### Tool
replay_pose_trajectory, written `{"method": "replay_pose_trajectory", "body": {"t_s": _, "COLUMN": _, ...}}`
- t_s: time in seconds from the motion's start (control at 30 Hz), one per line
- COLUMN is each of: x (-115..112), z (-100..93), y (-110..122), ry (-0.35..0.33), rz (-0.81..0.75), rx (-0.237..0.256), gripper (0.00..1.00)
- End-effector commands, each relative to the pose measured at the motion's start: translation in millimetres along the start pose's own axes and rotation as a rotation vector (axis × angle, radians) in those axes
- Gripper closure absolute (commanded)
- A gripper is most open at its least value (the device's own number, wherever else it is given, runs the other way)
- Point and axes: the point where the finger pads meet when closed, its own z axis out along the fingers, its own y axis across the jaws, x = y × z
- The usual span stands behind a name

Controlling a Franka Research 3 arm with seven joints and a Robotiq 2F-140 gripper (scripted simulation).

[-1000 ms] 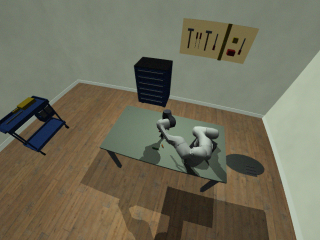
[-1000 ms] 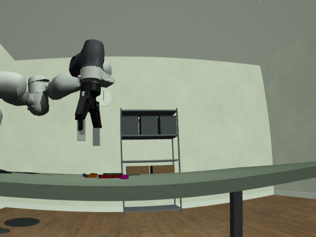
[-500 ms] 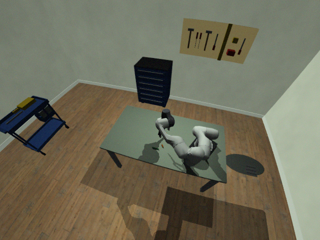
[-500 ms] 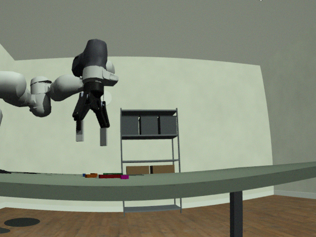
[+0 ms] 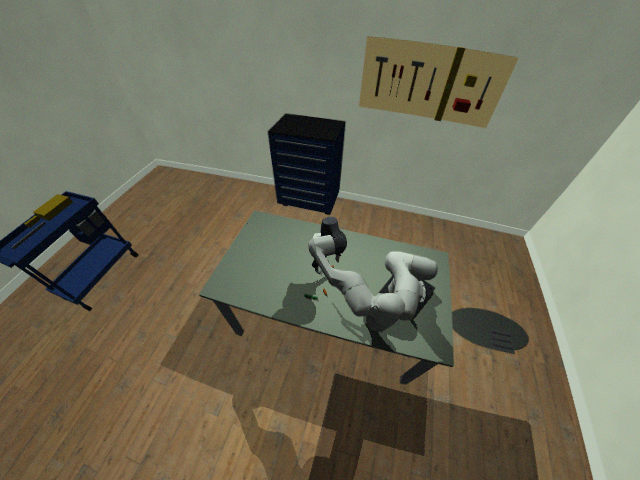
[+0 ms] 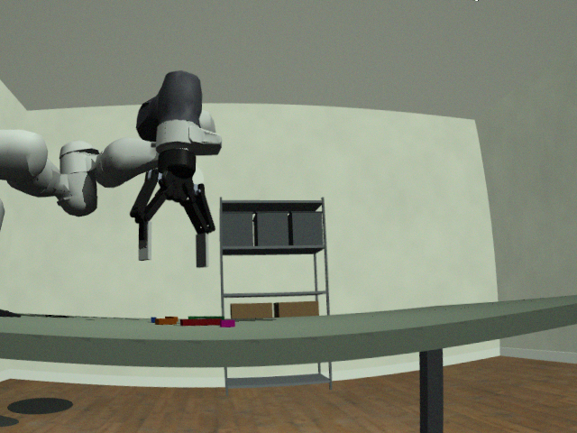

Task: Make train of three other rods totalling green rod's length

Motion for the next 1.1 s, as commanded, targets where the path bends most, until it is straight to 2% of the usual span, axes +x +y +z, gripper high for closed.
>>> {"method": "replay_pose_trajectory", "body": {"t_s": 0.0, "x": 0.9, "z": 1.2, "y": -1.8, "ry": -0.004, "rz": 0.151, "rx": -0.002, "gripper": 0.0}}
{"method": "replay_pose_trajectory", "body": {"t_s": 1.07, "x": 27.9, "z": 9.2, "y": -9.2, "ry": -0.007, "rz": 0.668, "rx": 0.0, "gripper": 0.0}}
